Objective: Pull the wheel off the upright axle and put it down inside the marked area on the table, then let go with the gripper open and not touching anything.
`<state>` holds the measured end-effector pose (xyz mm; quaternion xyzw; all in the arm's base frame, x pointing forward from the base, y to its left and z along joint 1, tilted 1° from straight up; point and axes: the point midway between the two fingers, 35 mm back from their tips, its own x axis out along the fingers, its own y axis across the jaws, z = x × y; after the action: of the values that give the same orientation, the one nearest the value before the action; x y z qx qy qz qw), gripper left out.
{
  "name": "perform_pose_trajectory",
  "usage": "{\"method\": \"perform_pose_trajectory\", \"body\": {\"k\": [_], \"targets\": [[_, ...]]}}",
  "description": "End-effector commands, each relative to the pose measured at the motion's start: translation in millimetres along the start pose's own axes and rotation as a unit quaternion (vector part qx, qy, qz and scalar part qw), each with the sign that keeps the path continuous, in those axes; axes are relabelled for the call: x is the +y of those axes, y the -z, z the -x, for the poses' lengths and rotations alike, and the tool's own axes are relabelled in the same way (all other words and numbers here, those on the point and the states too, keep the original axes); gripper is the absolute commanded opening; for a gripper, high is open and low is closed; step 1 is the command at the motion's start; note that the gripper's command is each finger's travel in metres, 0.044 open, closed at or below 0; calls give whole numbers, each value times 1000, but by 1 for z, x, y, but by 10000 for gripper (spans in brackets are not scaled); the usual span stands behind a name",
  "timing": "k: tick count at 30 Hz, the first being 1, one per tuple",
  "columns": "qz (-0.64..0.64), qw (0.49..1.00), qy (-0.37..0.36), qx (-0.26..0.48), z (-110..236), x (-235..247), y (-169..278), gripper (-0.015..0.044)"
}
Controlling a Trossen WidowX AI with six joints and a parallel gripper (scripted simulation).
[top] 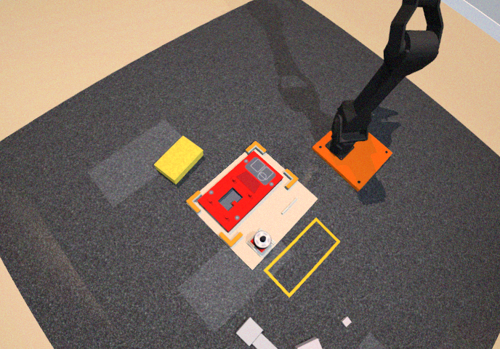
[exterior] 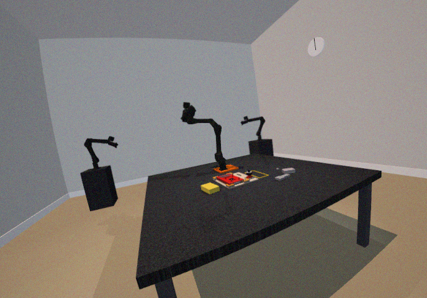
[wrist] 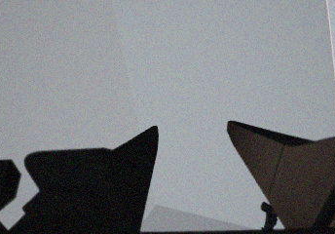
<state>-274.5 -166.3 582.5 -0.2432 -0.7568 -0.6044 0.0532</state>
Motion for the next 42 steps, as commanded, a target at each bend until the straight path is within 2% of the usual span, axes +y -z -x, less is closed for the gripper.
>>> {"method": "perform_pose_trajectory", "body": {"k": [1,11,20,30,42], "targets": [[35,998,7,48,14,-9,23,300],[104,975,16,197,69,-23,83,300],[160,927,18,338,147,-34,136,300],[228,836,-10,498,255,-41,174,300],[266,702,-60,658,391,-36,171,300]]}}
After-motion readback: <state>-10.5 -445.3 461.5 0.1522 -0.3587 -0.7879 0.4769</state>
